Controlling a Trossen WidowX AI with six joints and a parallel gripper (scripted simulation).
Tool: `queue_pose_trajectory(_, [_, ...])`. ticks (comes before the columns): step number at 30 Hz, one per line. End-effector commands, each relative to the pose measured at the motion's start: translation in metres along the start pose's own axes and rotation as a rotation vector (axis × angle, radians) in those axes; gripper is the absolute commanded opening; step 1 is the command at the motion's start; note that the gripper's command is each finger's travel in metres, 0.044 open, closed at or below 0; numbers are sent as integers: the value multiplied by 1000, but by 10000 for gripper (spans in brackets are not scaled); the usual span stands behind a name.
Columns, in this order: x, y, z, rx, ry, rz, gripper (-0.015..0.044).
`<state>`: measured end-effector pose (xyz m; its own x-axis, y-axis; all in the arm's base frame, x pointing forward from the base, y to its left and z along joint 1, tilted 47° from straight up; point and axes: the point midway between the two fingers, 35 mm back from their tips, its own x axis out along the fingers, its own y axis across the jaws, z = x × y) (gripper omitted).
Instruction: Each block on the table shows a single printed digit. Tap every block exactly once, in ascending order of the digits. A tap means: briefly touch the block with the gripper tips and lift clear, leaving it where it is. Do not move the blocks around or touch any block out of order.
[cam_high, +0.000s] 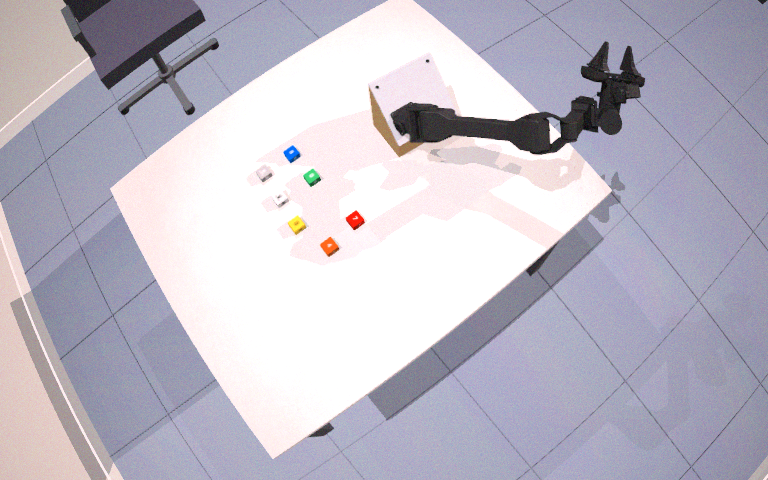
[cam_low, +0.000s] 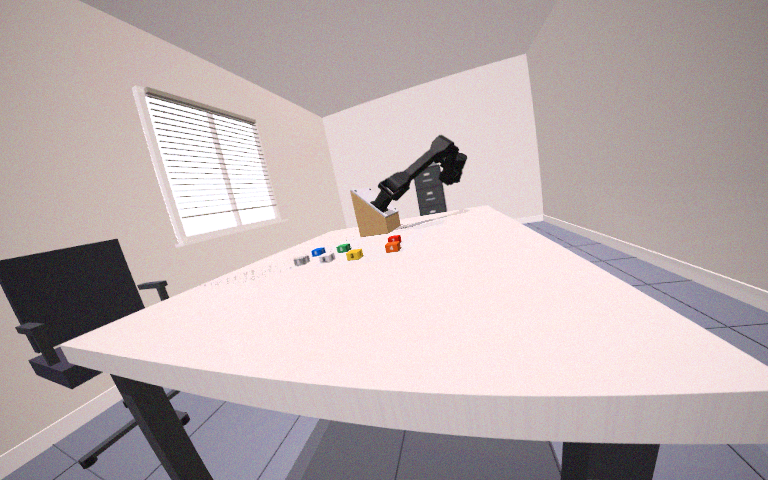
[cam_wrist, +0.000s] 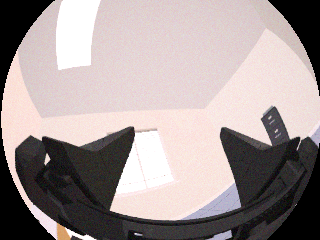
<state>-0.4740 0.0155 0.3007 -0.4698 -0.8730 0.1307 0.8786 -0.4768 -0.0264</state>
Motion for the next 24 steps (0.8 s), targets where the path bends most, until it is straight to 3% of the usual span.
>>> queue_pose_trajectory(1, [-1, -1, 0, 6, 0, -3, 400])
queue_pose_trajectory(5, [-27, -15, -7, 122, -3, -91, 400])
queue_pose_trajectory(15, [-200, -55, 57, 2, -56, -609, 400])
queue_pose_trajectory(24, [-348, -15, 129, -185, -43, -1080, 400])
